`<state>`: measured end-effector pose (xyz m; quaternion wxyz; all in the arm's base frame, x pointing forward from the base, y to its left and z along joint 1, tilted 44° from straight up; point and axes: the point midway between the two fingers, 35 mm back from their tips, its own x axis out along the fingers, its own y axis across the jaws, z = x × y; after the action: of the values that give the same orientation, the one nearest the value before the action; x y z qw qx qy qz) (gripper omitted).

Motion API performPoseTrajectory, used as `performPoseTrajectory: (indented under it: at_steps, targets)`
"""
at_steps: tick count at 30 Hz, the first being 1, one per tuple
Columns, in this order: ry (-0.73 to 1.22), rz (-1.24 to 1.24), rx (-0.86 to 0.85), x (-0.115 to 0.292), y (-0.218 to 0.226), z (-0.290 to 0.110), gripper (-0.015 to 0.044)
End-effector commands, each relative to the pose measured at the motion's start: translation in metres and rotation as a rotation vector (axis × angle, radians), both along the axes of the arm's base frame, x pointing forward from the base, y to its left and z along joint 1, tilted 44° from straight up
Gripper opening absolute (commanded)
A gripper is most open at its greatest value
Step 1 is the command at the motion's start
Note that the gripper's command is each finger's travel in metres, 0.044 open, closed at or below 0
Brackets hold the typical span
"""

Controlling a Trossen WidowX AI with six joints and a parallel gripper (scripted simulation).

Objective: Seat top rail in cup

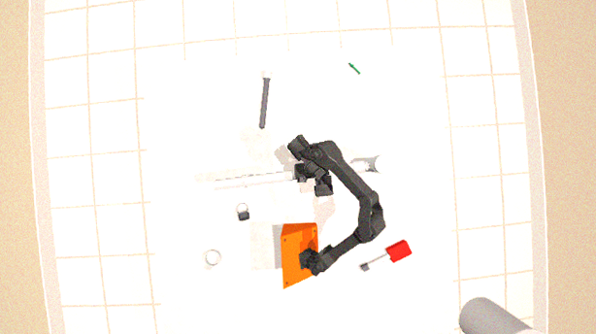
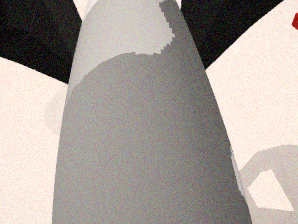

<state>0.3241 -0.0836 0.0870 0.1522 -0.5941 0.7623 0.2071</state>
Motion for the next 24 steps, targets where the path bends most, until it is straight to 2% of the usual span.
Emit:
performPoseTrajectory:
  at_steps: [1,19,24]
  targets:
    - [-0.018,0.015,-0.007,0.0024,0.0004,0.0092,0.0]
    - [0.0,0.0,0.0,-0.0001,-0.0023,0.0027,0.0]
    - [0.0,0.0,0.0,-0.0001,-0.0023,0.0027,0.0131]
